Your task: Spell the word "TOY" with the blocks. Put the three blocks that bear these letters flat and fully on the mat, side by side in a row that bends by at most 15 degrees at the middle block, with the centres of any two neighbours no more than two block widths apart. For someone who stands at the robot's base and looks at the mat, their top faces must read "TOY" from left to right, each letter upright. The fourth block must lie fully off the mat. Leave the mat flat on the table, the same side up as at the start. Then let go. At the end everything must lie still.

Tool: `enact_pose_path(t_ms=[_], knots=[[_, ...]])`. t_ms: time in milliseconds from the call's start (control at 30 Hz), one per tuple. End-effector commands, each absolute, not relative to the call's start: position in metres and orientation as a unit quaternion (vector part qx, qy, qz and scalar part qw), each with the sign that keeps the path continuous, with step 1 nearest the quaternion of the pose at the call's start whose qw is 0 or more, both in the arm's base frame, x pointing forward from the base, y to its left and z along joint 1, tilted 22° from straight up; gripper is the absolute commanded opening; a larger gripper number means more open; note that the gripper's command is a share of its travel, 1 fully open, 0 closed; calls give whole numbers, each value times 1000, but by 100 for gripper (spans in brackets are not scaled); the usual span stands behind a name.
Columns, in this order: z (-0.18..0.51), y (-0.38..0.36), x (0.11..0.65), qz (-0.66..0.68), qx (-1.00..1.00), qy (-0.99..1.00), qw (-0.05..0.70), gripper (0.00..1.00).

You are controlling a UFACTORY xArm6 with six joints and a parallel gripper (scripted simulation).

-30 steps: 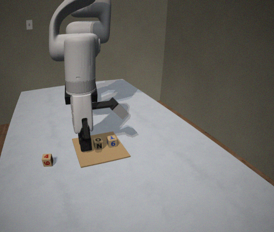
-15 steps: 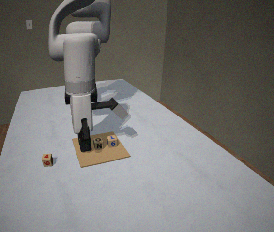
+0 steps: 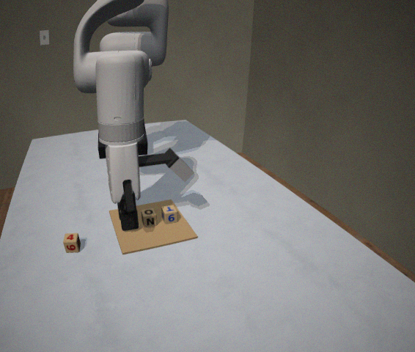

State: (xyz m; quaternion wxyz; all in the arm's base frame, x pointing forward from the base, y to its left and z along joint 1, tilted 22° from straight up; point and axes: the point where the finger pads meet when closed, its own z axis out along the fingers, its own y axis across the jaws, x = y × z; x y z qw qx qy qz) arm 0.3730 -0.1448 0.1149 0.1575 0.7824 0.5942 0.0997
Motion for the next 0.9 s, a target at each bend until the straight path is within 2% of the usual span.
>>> enact_pose_path(t_ms=[0,867], knots=[[116,-145,374,101,782,594,159,21],[112,-146,375,101,782,594,159,21]])
